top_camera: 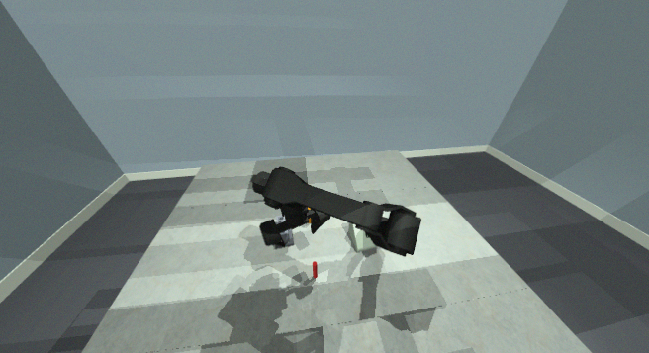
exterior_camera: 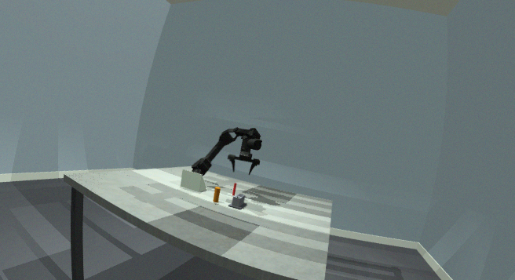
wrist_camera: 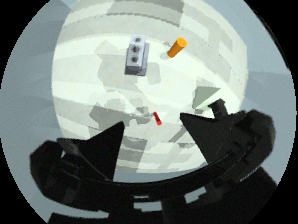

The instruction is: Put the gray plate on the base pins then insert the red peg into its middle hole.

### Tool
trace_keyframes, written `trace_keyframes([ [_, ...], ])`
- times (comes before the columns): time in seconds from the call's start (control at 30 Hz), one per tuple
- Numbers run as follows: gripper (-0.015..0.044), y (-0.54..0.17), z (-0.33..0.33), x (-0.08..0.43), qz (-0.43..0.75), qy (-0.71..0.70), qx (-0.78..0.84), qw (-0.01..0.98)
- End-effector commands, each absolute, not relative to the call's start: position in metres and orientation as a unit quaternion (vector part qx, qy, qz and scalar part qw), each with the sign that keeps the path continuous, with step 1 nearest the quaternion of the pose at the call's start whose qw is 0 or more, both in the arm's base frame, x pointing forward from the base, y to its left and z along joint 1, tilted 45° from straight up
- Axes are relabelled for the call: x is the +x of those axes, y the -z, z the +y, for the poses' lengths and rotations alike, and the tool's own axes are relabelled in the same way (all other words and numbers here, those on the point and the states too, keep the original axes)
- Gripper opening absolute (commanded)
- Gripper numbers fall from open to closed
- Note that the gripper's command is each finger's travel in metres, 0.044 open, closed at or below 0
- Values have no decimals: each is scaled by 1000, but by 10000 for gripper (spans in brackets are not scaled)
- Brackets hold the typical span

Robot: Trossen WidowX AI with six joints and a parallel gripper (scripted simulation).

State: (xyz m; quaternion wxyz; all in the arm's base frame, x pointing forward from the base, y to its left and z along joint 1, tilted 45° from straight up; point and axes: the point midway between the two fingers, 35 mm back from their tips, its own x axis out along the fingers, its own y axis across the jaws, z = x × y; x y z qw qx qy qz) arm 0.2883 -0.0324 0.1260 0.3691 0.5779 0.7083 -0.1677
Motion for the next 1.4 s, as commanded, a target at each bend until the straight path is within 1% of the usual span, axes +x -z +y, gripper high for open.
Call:
trace_keyframes([
  [0.0,440,-145,-4,253,716,138,565,385],
  [0.23,440,-147,2,247,718,133,563,388],
  [0.37,440,-128,26,247,717,133,563,388],
  [1.37,440,-93,60,244,717,133,563,389],
])
